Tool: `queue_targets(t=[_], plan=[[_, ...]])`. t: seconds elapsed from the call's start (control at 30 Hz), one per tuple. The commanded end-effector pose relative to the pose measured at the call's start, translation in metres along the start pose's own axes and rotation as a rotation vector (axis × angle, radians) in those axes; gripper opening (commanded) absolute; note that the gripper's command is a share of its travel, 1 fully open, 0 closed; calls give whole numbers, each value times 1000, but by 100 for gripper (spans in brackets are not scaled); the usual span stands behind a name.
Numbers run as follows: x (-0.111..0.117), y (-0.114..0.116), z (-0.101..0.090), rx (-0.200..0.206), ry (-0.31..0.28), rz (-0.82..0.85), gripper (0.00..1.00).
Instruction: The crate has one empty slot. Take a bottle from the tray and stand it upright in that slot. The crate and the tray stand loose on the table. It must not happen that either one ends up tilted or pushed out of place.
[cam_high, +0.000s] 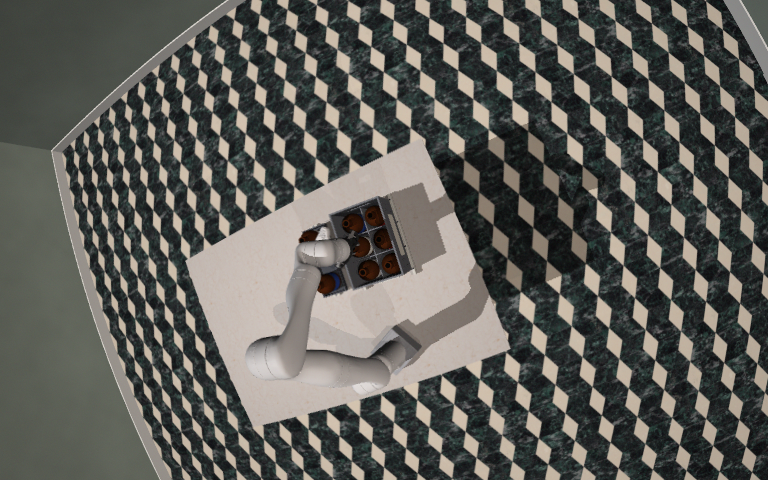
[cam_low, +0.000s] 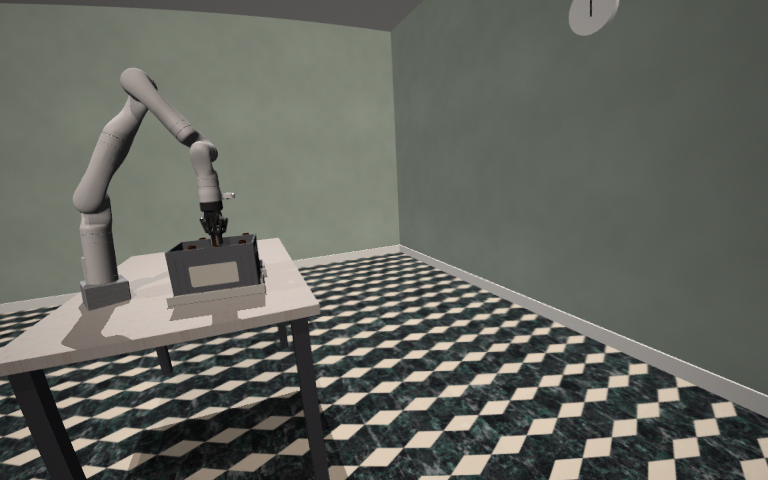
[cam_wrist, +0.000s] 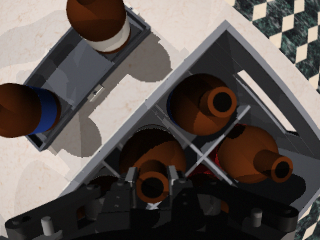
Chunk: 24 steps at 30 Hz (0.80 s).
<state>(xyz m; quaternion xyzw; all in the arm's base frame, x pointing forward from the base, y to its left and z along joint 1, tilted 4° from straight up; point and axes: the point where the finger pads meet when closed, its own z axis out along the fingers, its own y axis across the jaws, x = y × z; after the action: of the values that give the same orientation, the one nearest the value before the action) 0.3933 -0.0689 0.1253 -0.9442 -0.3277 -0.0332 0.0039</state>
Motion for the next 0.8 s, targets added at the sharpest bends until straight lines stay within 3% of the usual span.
queue_targets(t=[0.0, 0.77], plan=[[0, 0, 0, 0, 0, 0, 0], [0, 0, 9, 0, 0, 0, 0]])
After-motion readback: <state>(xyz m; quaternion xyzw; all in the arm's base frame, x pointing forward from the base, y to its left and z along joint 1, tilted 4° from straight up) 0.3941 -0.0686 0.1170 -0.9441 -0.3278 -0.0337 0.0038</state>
